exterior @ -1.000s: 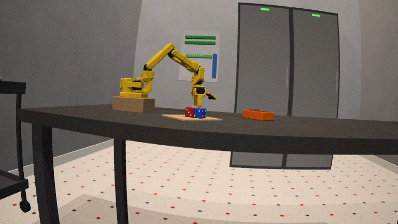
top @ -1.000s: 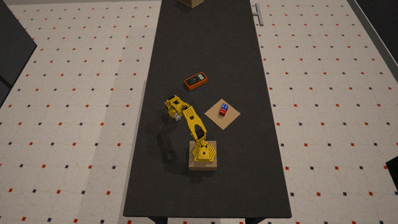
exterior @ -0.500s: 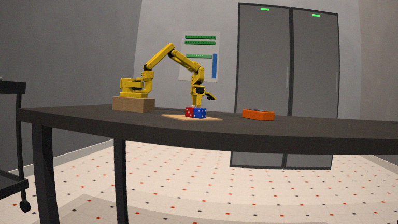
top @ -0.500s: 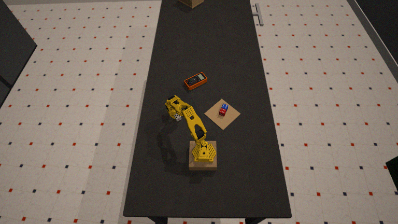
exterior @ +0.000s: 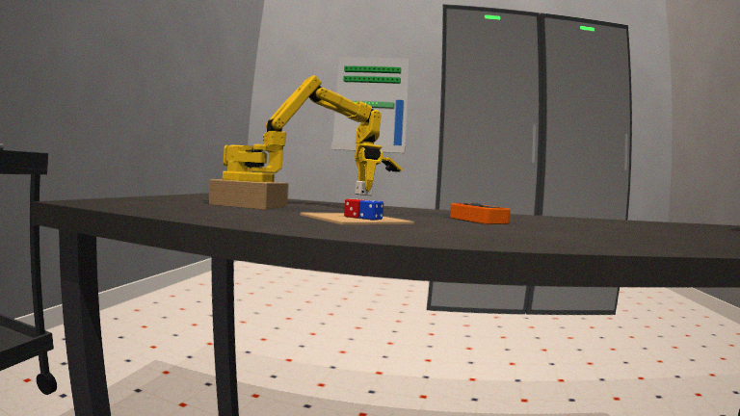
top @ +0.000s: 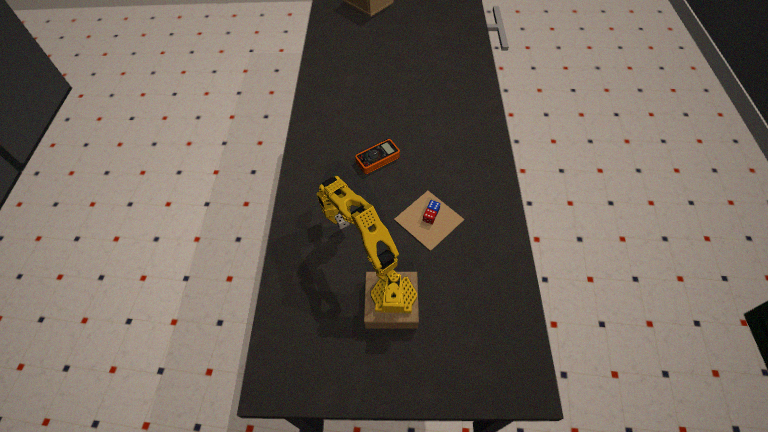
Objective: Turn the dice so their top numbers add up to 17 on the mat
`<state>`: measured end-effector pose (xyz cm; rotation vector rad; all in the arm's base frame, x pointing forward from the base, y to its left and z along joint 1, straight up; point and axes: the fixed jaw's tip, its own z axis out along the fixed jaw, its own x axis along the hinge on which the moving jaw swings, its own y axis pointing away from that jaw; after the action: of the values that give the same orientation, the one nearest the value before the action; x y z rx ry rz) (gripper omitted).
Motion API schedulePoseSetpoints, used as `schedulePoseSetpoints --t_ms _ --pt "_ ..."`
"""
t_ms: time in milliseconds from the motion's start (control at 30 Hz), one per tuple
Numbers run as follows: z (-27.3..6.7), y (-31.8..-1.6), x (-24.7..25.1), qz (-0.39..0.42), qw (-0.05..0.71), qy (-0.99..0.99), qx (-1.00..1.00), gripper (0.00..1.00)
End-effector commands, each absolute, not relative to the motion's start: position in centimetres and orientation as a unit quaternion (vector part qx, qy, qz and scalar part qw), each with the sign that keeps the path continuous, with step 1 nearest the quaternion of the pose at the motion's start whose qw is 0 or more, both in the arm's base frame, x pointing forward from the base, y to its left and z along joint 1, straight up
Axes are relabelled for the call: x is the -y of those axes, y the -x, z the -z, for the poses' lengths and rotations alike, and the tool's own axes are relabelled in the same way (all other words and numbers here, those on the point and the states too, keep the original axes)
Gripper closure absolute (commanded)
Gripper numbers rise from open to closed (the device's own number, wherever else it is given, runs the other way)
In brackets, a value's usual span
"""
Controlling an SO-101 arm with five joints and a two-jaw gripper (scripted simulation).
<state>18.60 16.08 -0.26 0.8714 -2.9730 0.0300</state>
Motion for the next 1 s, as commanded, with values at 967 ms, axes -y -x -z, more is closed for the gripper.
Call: schedulePoseSetpoints --t_ms 967 --pt "-0.9 -22.3 -6.3 -0.002 0.013 -0.059 0.998 1.00"
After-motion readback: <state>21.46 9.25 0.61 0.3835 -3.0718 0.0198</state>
